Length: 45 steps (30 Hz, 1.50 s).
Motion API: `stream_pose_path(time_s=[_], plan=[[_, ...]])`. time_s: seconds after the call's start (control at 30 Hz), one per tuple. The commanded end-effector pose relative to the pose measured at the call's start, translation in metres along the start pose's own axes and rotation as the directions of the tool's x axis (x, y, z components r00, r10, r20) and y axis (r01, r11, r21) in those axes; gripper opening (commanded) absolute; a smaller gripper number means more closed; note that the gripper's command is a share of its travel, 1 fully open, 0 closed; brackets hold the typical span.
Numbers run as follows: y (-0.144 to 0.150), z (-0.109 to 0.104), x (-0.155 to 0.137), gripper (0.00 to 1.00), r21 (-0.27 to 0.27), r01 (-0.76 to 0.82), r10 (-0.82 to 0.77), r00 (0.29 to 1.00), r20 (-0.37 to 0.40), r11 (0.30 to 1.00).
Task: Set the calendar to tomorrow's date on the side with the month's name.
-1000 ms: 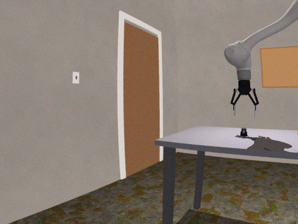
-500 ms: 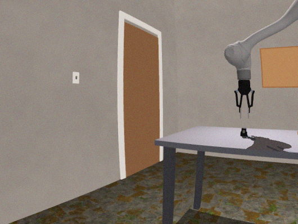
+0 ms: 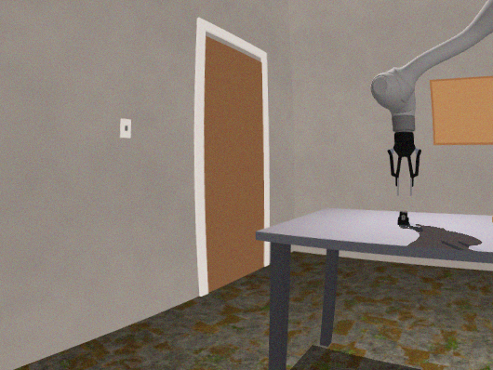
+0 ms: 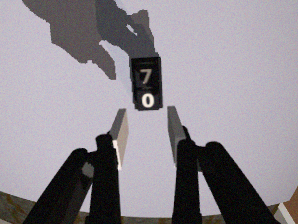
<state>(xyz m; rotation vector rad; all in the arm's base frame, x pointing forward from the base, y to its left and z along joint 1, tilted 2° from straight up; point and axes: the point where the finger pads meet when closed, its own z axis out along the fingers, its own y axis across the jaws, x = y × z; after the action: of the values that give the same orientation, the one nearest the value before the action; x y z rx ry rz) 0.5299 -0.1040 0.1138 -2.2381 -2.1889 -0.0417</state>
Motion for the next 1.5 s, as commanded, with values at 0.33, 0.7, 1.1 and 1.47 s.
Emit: stream_pose_path(time_s=[0.33,0.7,1.1,1.47], plan=[[0.000,0.001,0.000,0.28,0.000,0.000,0.000,1.000,0.000,1.000],[0.000,0.011,0.000,0.28,0.000,0.000,0.000,1.000,0.000,1.000],[0.000,0.027,0.000,0.28,0.000,0.000,0.000,1.000,0.000,1.000],[0.000,0.040,0.001,0.28,0.000,0.000,0.000,1.000,0.000,1.000]])
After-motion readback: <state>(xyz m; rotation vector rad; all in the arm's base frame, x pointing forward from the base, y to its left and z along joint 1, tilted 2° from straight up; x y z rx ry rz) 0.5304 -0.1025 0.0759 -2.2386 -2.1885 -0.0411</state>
